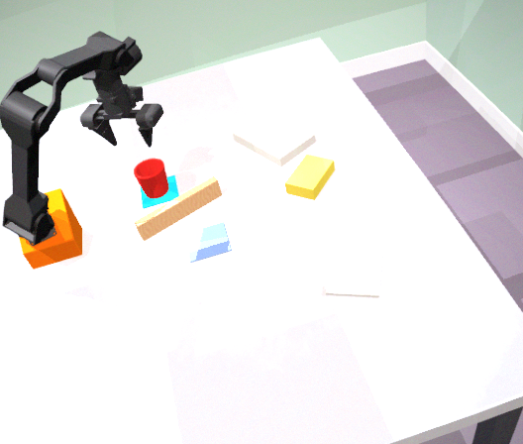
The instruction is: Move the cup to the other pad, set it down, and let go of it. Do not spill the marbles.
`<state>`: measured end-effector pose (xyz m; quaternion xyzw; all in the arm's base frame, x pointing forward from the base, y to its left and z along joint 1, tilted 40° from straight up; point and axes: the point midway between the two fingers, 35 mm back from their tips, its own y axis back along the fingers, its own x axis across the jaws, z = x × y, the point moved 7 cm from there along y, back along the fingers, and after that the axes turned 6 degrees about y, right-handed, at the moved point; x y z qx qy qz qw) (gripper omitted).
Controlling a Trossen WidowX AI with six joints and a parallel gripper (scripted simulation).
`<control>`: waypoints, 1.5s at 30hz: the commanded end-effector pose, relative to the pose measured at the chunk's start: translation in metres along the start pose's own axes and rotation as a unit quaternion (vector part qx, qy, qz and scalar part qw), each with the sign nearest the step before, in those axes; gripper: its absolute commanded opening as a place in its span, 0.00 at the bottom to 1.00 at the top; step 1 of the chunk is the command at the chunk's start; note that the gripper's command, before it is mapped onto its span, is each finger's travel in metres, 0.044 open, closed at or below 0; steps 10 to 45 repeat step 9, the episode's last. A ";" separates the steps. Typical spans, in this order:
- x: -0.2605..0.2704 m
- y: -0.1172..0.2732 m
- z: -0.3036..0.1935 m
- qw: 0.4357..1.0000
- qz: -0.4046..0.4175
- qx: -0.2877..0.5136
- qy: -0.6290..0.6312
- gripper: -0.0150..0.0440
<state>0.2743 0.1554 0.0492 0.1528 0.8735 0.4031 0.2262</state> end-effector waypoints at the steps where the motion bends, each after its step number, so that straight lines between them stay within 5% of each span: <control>1: 0.000 0.011 0.000 1.000 0.002 0.000 -0.002 1.00; 45: -0.001 0.014 0.000 1.000 0.000 -0.001 0.000 1.00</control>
